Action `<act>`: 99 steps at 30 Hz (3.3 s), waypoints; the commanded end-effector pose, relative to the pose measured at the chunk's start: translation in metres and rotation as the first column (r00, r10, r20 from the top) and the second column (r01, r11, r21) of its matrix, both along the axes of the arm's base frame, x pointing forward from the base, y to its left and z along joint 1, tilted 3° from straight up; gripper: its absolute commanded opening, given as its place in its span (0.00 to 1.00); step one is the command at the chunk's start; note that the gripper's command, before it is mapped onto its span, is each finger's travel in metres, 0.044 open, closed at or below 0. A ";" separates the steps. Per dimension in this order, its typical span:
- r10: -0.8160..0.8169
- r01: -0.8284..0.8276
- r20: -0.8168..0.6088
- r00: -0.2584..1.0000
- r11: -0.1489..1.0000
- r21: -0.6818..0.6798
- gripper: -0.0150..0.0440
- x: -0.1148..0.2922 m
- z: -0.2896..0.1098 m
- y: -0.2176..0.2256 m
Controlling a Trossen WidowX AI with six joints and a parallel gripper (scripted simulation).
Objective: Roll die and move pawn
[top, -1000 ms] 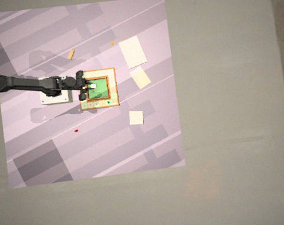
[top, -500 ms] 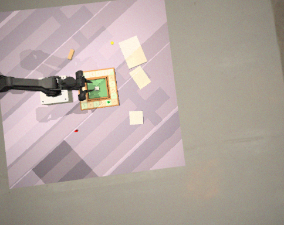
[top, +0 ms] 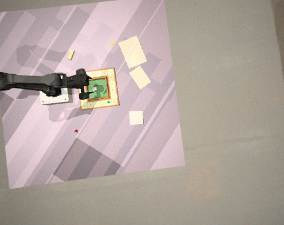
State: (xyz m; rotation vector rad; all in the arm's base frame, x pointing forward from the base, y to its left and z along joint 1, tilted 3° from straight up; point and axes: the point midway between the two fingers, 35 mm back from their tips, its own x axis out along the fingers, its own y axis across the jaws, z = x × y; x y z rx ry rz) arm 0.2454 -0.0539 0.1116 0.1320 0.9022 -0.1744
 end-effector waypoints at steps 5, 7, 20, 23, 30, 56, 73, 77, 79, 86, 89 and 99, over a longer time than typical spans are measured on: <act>0.029 -0.003 -0.362 0.932 0.997 0.072 1.00 0.013 -0.024 -0.002; 0.040 0.001 -0.446 0.894 0.996 0.090 1.00 0.016 -0.031 -0.002; -0.025 0.092 -0.512 0.859 0.990 0.105 0.73 0.049 -0.043 -0.061; -0.067 0.148 -0.533 0.843 0.983 0.111 0.60 0.062 -0.057 -0.105; -0.087 0.176 -0.543 0.835 0.978 0.115 0.59 0.066 -0.065 -0.127; -0.087 0.176 -0.543 0.835 0.978 0.115 0.59 0.070 -0.101 -0.125; -0.087 0.176 -0.543 0.835 0.978 0.115 0.46 0.071 -0.121 -0.124; -0.087 0.176 -0.543 0.835 0.978 0.115 0.31 0.071 -0.121 -0.124; -0.087 0.176 -0.543 0.835 0.978 0.115 0.29 0.071 -0.121 -0.124; -0.087 0.176 -0.543 0.835 0.978 0.115 0.25 0.071 -0.121 -0.124; -0.087 0.176 -0.543 0.835 0.978 0.115 0.25 0.072 -0.111 -0.126; -0.087 0.176 -0.543 0.835 0.978 0.114 0.25 0.069 -0.036 -0.131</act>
